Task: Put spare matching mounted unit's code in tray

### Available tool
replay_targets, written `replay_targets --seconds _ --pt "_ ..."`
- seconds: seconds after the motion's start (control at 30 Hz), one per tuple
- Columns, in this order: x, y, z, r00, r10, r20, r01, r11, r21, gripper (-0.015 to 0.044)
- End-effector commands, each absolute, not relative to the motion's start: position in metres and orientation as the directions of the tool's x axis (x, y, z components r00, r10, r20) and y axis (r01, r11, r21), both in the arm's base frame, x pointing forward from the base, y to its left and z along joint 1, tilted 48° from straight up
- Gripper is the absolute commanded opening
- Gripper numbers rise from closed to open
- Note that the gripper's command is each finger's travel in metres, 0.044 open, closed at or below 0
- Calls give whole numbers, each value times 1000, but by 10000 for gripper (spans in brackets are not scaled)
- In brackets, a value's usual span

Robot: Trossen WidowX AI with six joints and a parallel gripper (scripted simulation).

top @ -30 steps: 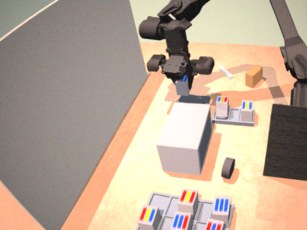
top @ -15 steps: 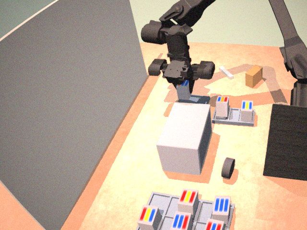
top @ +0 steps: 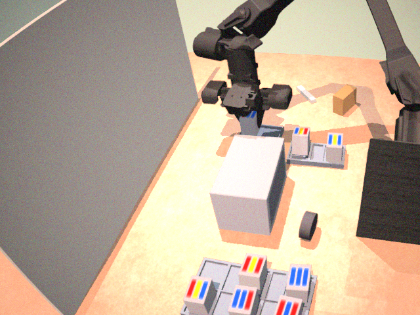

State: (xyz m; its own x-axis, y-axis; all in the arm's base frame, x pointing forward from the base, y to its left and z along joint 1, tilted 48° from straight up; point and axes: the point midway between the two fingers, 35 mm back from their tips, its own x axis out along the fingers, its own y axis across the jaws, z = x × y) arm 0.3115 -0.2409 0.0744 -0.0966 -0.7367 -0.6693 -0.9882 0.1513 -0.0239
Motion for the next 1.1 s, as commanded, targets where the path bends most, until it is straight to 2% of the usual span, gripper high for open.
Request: replay_targets --seconds 0.0,1.0,1.07 --pt "310 -243 71 -96 -736 -671 -989 147 -20 0" --pt "301 -265 54 -97 -742 -663 -989 146 -18 0" --pt "303 -264 56 -98 -743 -662 -988 151 -22 53"
